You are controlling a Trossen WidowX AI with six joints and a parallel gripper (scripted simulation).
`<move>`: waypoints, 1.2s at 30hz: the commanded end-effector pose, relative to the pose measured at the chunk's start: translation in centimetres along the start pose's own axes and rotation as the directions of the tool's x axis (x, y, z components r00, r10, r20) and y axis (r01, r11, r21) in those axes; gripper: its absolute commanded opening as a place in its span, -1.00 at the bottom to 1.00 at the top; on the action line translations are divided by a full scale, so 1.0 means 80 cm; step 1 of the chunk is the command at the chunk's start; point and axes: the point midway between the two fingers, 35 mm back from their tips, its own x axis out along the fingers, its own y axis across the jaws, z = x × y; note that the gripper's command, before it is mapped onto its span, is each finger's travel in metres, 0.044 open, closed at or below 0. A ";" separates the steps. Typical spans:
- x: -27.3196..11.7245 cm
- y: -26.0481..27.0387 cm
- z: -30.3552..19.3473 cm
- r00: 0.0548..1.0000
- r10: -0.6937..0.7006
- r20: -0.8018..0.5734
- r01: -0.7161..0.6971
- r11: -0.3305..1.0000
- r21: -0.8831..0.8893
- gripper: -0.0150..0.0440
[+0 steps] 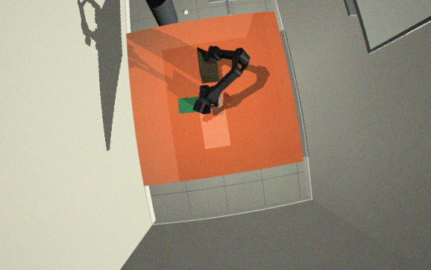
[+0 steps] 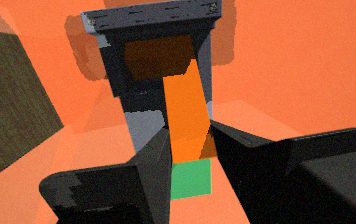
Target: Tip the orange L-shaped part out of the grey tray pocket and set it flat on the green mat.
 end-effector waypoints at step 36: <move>-0.073 -0.001 0.001 1.000 -0.003 -0.004 0.003 1.000 -0.005 -0.49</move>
